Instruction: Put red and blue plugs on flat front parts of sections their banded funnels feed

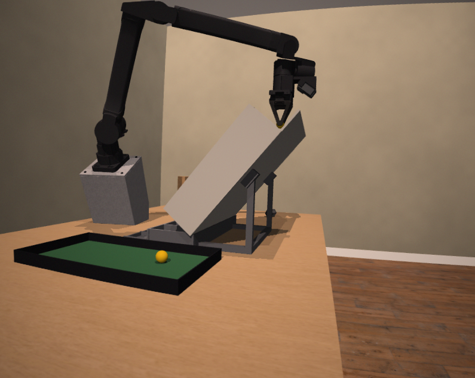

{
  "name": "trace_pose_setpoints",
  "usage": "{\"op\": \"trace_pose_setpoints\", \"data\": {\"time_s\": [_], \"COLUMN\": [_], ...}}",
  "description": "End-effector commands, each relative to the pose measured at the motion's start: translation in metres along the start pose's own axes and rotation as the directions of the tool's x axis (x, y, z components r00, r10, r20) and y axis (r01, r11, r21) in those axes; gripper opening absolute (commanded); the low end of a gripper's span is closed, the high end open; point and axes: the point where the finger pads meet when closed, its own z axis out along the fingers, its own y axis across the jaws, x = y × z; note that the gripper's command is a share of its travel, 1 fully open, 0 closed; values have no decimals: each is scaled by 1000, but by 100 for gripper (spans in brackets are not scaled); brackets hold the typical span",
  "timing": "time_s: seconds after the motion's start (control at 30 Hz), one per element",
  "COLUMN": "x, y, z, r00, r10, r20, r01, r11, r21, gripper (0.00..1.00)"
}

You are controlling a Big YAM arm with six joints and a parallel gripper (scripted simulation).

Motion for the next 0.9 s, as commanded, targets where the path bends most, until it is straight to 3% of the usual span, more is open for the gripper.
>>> {"op": "trace_pose_setpoints", "data": {"time_s": [0.0,0.3,0.33,0.87], "x": [-9,-9,-9,-9], "y": [-8,-8,-8,-8], "z": [-21,-21,-21,-21], "r00": [999,999,999,999], "r10": [14,14,14,14], "r20": [50,50,50,50], "r01": [-13,-13,-13,-13], "r11": [1000,1000,1000,1000], "r21": [-20,-20,-20,-20], "gripper": [0,0,56,56]}}
